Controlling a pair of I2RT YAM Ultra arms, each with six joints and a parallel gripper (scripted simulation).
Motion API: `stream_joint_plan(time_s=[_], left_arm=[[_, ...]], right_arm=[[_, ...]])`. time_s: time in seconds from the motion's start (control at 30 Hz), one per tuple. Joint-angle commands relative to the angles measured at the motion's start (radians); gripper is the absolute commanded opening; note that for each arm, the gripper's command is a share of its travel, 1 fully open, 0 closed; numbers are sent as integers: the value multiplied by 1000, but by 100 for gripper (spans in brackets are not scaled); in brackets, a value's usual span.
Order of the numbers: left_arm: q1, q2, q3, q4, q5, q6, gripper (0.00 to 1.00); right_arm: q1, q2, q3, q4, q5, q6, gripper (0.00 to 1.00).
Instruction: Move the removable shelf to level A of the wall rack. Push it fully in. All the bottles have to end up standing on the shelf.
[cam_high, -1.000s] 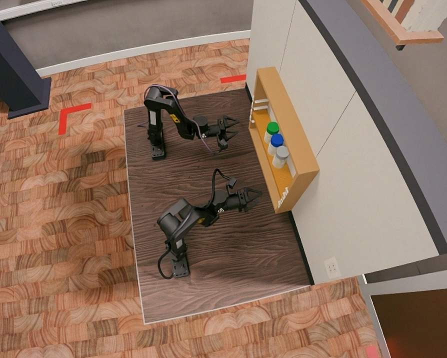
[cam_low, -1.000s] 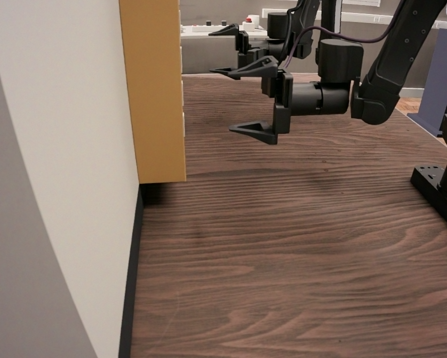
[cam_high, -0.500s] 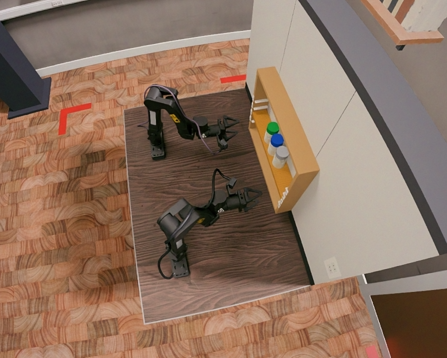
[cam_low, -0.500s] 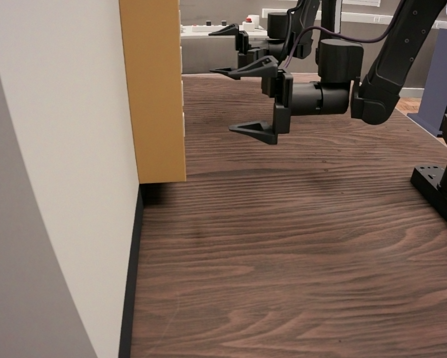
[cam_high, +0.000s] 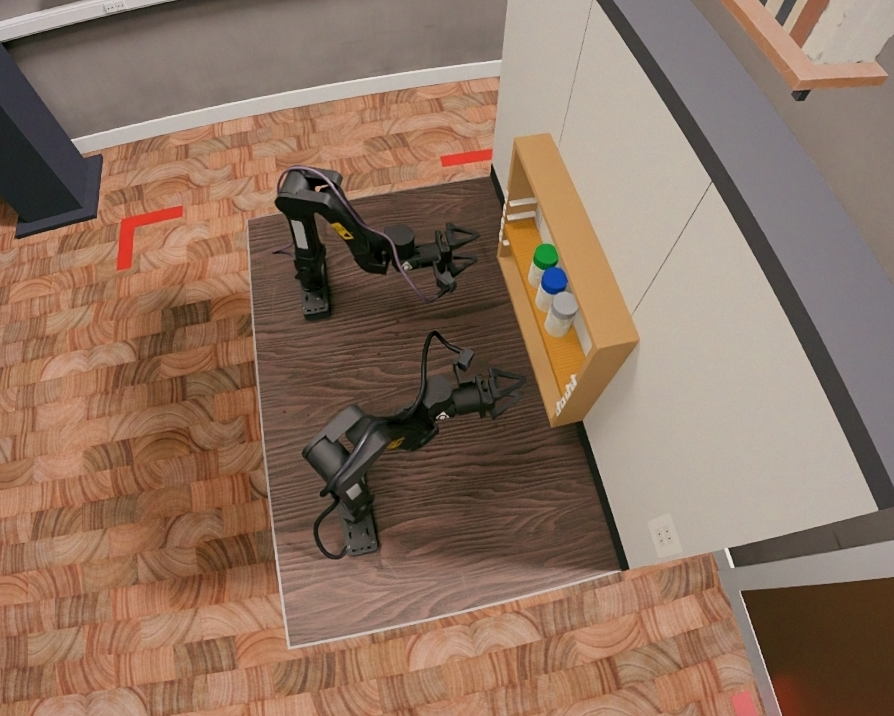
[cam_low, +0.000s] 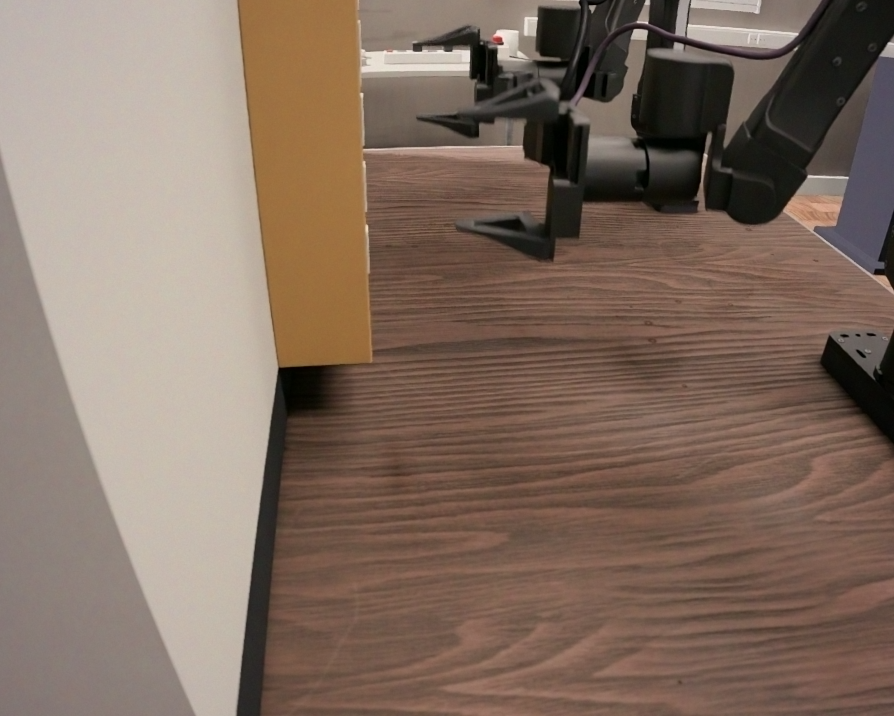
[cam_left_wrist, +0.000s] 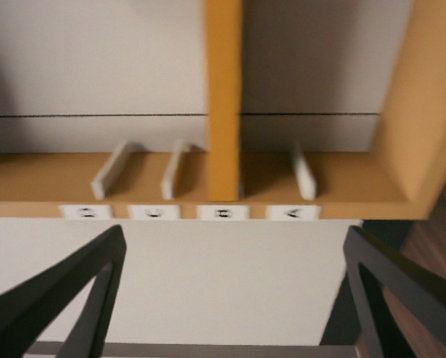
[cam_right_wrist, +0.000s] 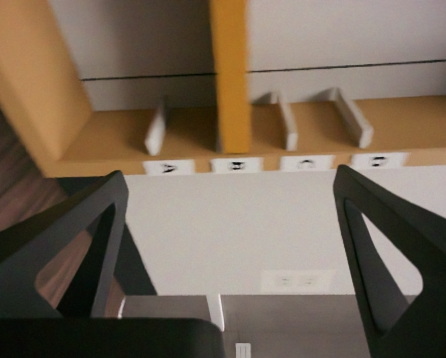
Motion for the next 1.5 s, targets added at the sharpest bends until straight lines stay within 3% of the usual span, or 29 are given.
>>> stream_joint_plan(time_s=[0.0,0.67,1.47], left_arm=[[10,-54,50,-98,6,5,100],[10,-240,185,-418,6,5,100],[10,-241,192,-434,6,2,100]], right_arm=[[-10,-53,42,-100,-6,-2,100],[-10,-216,190,-410,-5,-2,100],[-10,-217,198,-428,-6,2,100]])
